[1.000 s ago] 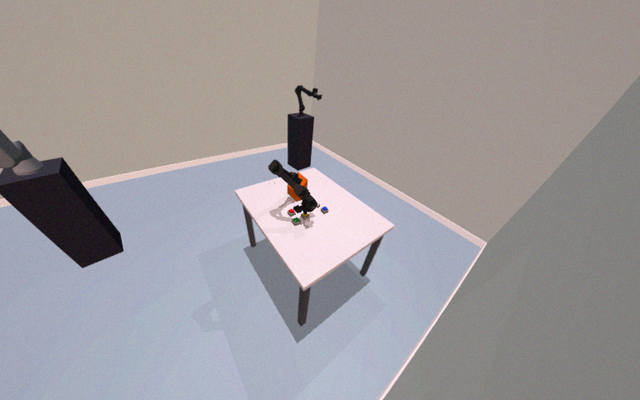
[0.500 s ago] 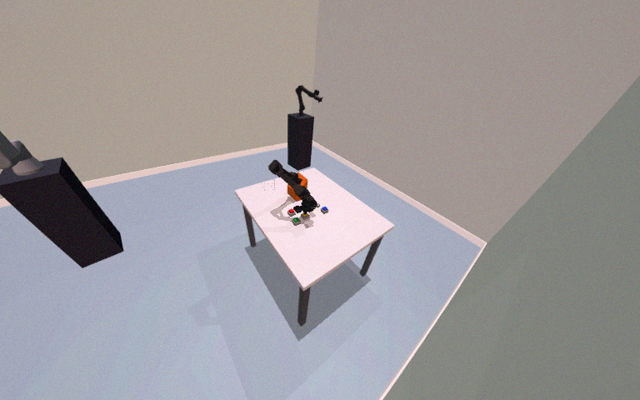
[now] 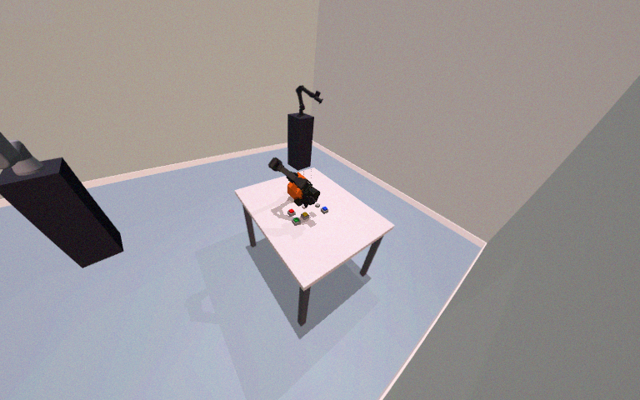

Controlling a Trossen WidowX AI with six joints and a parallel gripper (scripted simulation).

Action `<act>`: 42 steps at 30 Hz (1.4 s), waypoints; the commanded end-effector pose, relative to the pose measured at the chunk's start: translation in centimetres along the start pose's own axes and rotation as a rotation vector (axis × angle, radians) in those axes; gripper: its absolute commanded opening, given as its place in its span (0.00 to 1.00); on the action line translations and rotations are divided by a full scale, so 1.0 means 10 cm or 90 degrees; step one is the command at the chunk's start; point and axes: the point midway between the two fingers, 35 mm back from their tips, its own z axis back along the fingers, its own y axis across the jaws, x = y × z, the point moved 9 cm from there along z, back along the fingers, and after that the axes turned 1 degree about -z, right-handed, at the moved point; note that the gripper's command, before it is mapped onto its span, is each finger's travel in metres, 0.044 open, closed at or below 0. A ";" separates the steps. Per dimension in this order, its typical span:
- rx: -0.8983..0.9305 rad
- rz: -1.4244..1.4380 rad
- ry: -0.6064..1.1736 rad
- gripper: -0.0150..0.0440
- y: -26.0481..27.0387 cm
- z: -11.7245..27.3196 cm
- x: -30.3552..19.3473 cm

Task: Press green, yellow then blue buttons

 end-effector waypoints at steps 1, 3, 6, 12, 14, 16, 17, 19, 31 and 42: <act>-0.001 -0.008 -0.010 0.29 -0.03 0.27 -0.01; -0.001 -0.008 -0.010 0.29 -0.03 0.27 -0.01; 0.001 -0.007 -0.011 0.29 0.05 0.28 0.03; 0.012 -0.004 -0.018 0.29 0.90 0.32 0.28; 0.012 -0.005 -0.017 0.29 1.21 0.32 0.30; 0.009 -0.007 -0.014 0.29 1.53 0.30 0.30; 0.007 -0.008 -0.013 0.29 1.65 0.30 0.29; 0.005 -0.009 -0.012 0.29 1.75 0.29 0.28; 0.003 -0.009 -0.012 0.29 1.75 -0.33 0.29; 0.003 -0.009 -0.012 0.29 1.76 -0.45 0.29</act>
